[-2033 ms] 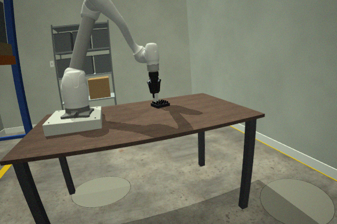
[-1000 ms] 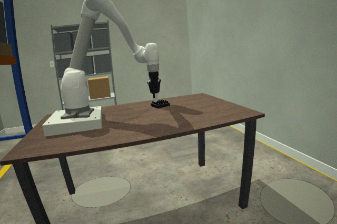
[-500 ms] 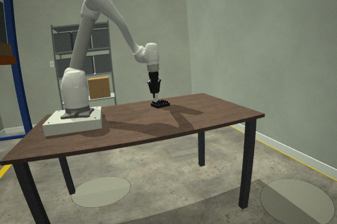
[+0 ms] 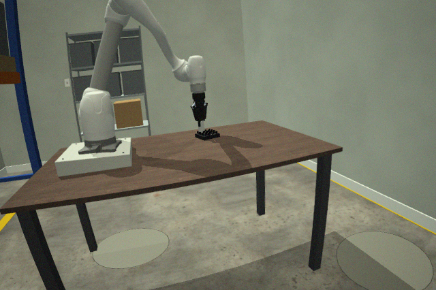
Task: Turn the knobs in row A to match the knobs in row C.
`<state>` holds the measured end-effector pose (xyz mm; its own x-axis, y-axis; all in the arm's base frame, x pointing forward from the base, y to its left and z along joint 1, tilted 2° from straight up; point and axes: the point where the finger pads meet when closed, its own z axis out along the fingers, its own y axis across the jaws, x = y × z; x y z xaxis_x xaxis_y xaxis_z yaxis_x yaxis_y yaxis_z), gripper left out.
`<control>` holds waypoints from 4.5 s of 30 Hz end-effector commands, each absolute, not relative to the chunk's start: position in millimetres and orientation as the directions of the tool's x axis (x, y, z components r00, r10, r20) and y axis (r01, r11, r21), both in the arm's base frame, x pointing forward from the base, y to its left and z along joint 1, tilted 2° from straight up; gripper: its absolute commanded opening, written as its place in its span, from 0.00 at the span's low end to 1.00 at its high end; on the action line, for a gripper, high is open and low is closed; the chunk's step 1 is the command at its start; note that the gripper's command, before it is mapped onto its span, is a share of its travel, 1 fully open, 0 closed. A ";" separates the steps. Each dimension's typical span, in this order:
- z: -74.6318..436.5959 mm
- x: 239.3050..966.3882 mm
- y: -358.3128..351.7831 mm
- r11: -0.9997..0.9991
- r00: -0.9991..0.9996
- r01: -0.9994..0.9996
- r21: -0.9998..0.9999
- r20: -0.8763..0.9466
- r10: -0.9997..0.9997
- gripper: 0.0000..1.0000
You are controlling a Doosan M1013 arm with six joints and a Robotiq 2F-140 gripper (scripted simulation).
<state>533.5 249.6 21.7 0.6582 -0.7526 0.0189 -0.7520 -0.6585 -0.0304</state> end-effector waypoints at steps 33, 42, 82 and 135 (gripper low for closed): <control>21.7 533.5 249.6 -0.991 0.990 -0.135 -0.011 0.034 -0.136 0.05; 21.7 533.5 249.6 -1.000 0.999 0.030 -0.006 0.035 0.030 0.05; 21.7 533.5 249.6 -0.993 0.992 0.120 -0.002 0.036 0.120 0.12; 60.6 534.2 250.1 -0.998 0.997 0.070 -0.004 0.035 0.070 0.12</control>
<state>532.6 249.5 59.8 0.9934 0.1090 0.0354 0.1091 -0.9940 -0.0027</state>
